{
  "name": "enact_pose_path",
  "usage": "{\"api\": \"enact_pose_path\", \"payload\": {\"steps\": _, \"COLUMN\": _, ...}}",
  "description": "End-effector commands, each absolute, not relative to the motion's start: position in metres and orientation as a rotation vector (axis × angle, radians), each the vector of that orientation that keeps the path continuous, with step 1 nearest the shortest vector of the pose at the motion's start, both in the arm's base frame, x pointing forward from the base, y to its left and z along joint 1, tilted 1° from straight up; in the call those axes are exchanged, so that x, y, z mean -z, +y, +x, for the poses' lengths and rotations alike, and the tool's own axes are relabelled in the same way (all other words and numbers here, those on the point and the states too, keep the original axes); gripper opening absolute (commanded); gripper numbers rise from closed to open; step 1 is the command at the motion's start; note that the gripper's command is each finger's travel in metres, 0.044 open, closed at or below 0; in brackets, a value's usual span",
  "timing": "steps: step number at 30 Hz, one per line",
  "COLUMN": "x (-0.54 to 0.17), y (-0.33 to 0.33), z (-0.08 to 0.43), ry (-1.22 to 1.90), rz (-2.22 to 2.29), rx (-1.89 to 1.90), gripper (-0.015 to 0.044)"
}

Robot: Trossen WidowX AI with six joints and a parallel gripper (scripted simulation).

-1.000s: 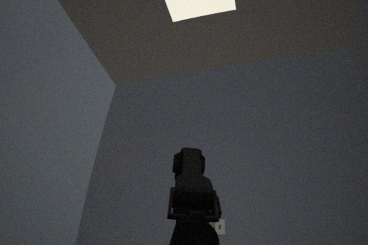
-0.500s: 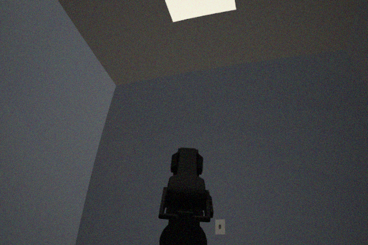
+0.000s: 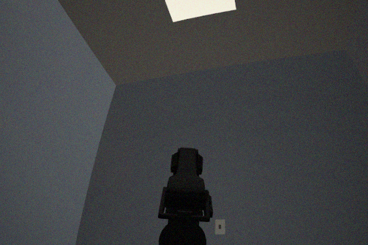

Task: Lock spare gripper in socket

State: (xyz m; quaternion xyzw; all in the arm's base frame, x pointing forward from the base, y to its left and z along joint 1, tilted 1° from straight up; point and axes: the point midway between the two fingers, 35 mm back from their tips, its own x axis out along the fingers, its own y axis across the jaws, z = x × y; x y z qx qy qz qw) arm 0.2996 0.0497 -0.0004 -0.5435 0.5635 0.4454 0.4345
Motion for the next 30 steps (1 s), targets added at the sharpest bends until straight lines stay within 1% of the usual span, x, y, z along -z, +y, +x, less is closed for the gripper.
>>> {"api": "enact_pose_path", "payload": {"steps": 1, "x": -0.002, "y": 0.051, "z": 0.300, "ry": 1.403, "rz": -1.353, "rx": -1.109, "gripper": 0.0200}}
{"api": "enact_pose_path", "payload": {"steps": 30, "x": -0.054, "y": 0.094, "z": 0.291, "ry": 1.448, "rz": -1.370, "rx": -1.141, "gripper": 0.0200}}
